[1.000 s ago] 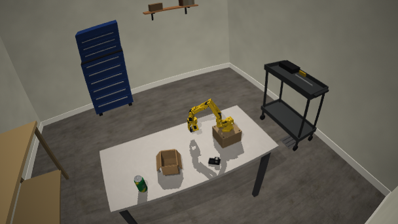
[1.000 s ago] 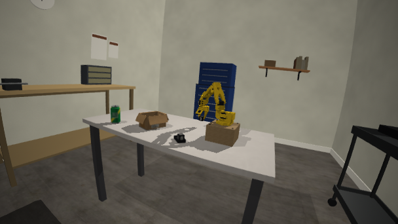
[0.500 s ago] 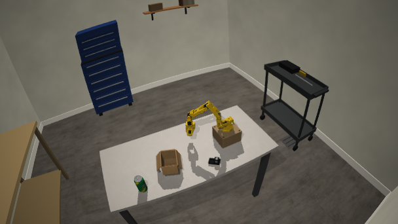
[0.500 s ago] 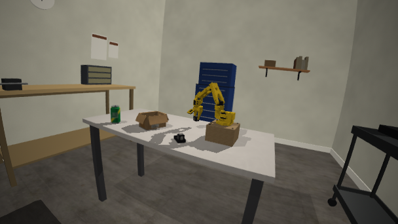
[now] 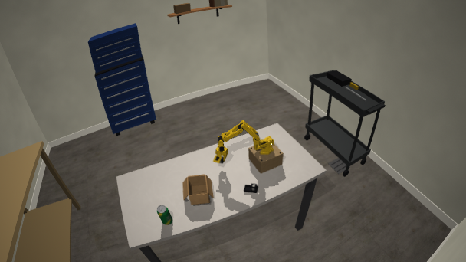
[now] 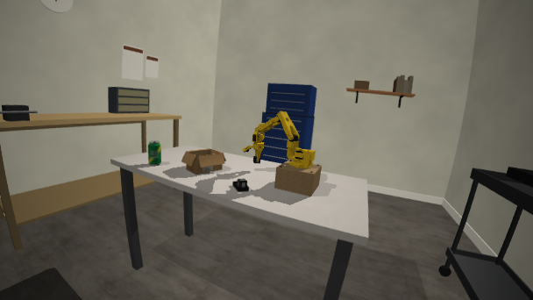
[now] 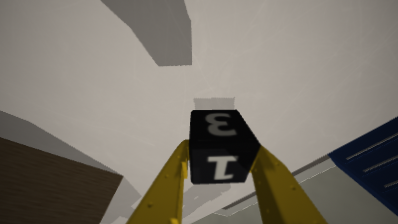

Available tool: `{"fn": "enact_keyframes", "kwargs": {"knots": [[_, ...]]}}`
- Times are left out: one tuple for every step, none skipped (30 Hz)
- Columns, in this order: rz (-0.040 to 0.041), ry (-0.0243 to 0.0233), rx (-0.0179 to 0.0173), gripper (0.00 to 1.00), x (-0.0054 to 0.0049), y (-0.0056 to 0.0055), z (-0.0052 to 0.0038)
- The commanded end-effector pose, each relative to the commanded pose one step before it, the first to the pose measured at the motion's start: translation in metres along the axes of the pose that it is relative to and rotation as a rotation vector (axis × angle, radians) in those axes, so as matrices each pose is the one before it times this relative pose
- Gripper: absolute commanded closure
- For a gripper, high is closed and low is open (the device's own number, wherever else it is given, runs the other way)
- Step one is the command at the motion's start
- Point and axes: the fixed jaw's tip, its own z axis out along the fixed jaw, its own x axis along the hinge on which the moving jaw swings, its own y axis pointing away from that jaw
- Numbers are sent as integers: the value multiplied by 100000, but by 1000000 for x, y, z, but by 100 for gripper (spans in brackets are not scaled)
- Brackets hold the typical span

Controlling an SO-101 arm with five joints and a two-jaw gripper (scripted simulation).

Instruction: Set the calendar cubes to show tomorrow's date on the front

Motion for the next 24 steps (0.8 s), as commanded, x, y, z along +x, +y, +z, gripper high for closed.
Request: {"fn": "enact_keyframes", "kwargs": {"knots": [[11379,843,-1546,100,-12625,5793,721],[2501,-23,-3,100,-2506,1519,127],[0,0,0,100,0,0,0],[0,0,0,100,0,0,0],[2446,-21,-7,100,-2403,1576,123],[2387,-22,-5,100,-2287,1618,119],[2331,-18,-5,100,-2184,1651,121],[2268,-20,-8,100,-2071,1672,116],[2208,-20,-8,100,-1964,1694,111],[2146,-16,-7,100,-1853,1704,112],[2080,-18,-7,100,-1749,1710,107],[2017,-17,-10,100,-1645,1698,108],[1948,-17,-9,100,-1541,1687,103],[1882,-13,-8,100,-1440,1672,98],[1813,-15,-8,100,-1344,1641,98],[1740,-14,-11,100,-1255,1614,93],[1674,-11,-7,100,-1165,1576,87],[1602,-13,-10,100,-1078,1535,88],[1533,-12,-9,100,-993,1490,82],[0,0,0,100,0,0,0],[0,0,0,100,0,0,0],[1458,-9,-8,100,-921,1440,80],[1389,-12,-9,100,-844,1389,74],[1319,-8,-8,100,-776,1330,75]]}}
